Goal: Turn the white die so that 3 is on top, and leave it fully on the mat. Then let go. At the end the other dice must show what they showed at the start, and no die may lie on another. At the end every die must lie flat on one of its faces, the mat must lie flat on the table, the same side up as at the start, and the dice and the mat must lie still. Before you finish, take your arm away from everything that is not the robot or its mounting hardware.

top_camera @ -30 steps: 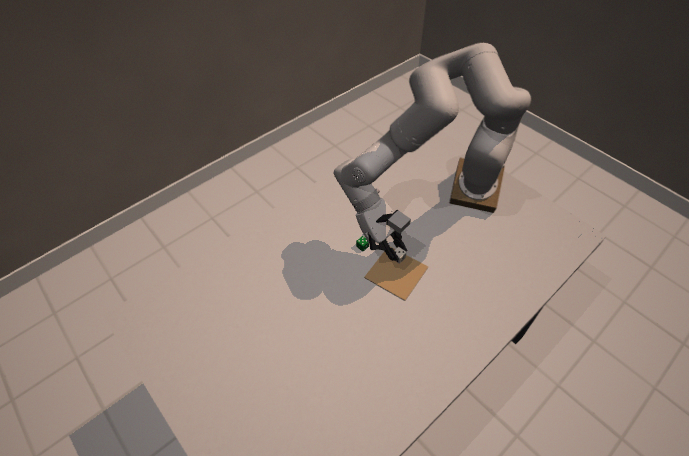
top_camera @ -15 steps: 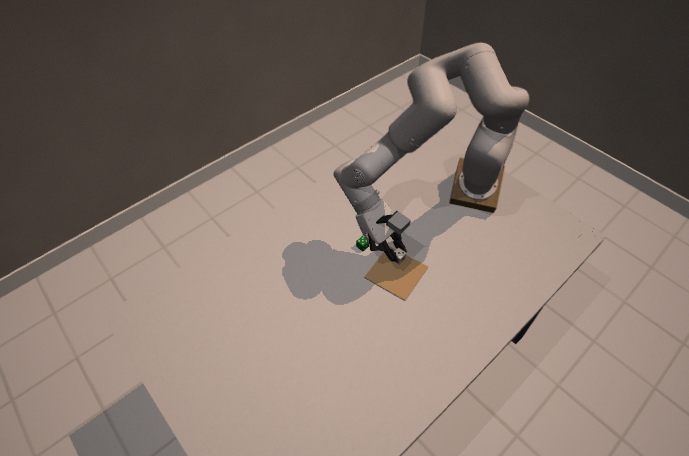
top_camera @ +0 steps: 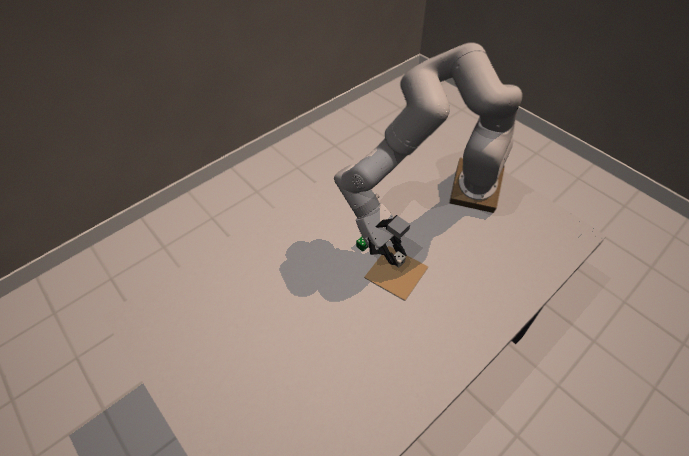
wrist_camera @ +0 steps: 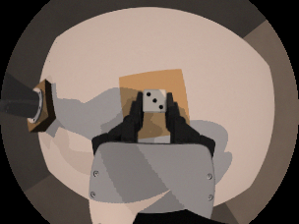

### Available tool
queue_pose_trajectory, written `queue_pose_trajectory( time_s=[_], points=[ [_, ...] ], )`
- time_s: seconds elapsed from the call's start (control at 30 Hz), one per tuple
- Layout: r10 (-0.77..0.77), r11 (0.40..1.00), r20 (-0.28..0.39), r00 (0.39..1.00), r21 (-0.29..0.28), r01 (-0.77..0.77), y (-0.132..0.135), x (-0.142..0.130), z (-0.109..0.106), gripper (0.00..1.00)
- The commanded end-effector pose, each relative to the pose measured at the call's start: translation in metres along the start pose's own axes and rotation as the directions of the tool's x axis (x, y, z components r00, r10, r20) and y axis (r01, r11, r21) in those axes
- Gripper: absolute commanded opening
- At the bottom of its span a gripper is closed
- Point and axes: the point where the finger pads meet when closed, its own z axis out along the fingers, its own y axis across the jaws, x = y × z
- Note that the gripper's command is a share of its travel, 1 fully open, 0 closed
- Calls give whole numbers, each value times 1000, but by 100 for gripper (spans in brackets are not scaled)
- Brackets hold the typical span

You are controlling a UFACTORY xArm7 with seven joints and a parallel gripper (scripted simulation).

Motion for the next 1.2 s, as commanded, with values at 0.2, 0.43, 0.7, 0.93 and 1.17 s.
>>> queue_pose_trajectory(
  time_s=[0.2, 0.43, 0.7, 0.93, 1.17],
  points=[
    [-1, 1000, 2, 1000, -2, 1, 1, -12, 10, 27],
    [-1, 1000, 2, 1000, -2, 1, 1, -20, 19, 27],
    [-1, 1000, 2, 1000, -2, 2, 1, -26, 24, 27],
    [-1, 1000, 2, 1000, -2, 2, 1, -29, 28, 27],
    [-1, 1000, 2, 1000, -2, 1, 1, -30, 29, 27]
  ],
)
